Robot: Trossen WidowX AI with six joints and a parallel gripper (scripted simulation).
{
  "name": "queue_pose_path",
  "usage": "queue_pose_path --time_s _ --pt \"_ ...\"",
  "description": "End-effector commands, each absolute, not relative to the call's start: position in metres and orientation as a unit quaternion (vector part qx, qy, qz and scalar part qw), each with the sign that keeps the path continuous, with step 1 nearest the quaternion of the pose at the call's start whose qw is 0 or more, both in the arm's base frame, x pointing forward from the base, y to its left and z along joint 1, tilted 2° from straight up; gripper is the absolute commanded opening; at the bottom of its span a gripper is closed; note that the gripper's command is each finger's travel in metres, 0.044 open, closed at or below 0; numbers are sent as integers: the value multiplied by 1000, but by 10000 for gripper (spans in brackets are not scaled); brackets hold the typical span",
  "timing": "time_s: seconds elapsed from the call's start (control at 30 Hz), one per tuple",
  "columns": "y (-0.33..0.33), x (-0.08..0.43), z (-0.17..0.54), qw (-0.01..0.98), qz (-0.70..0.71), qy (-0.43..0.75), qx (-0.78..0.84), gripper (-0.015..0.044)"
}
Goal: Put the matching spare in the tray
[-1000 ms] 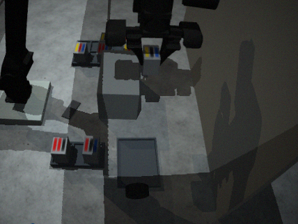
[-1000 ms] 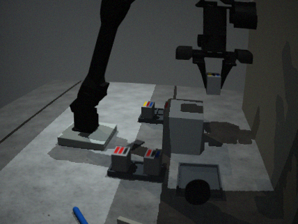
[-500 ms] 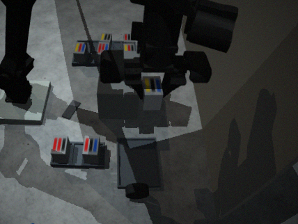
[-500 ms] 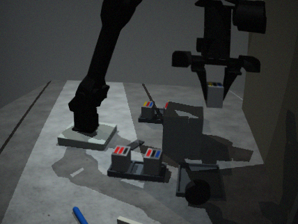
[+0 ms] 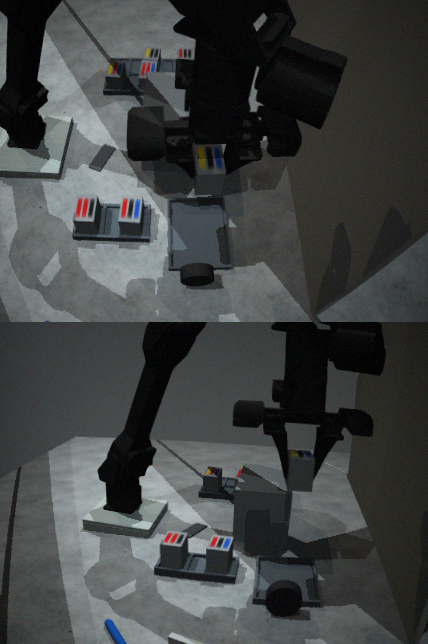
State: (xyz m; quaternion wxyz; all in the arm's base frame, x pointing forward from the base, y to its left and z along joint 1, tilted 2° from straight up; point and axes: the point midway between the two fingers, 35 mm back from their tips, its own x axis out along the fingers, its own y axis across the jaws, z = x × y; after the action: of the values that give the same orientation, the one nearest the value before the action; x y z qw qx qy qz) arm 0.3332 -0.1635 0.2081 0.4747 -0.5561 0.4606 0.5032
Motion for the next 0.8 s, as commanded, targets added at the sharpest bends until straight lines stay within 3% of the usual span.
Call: queue_pose_path --time_s 0.0,0.77 --pt "-166 334 206 475 506 458 -556 0" --pt "-168 338 191 475 506 457 -557 0"
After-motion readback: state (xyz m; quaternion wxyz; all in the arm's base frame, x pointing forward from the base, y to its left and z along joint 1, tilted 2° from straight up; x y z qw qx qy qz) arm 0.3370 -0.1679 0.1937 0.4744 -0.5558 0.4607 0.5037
